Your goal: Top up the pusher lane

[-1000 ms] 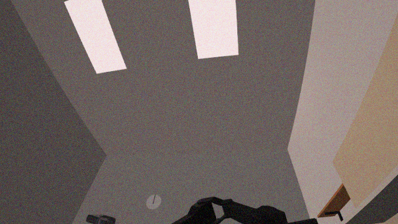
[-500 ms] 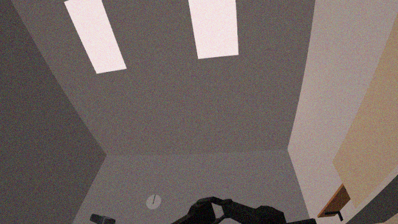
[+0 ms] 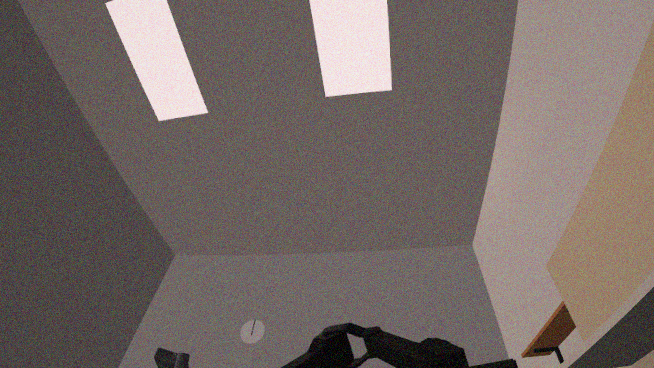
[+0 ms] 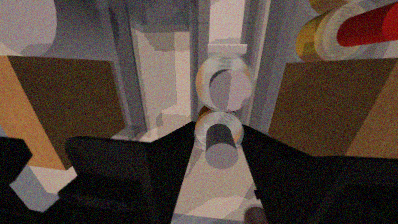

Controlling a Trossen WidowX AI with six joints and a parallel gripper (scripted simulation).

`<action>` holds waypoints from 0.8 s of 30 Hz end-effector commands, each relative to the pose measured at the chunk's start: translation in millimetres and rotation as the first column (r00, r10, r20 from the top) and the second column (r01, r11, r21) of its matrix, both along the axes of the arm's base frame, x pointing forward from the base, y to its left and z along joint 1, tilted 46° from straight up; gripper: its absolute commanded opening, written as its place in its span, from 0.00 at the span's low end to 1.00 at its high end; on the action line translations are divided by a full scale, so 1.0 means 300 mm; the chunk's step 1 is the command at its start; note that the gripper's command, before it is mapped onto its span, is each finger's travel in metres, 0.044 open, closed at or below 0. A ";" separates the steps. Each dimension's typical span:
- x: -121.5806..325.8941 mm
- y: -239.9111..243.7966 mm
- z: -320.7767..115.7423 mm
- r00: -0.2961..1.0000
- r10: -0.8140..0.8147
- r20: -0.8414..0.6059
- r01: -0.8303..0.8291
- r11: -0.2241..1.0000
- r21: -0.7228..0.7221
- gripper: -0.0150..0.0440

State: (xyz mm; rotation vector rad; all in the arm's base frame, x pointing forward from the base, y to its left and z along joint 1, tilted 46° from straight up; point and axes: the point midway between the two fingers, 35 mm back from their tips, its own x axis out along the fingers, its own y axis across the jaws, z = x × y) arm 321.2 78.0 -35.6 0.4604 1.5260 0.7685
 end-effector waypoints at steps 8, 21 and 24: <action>-0.001 0.004 0.003 1.000 0.002 0.013 -0.002 1.000 0.010 0.25; -0.012 -0.003 -0.001 1.000 0.002 0.013 -0.002 1.000 0.010 0.25; -0.012 -0.003 -0.001 1.000 0.002 0.013 -0.002 1.000 0.010 0.25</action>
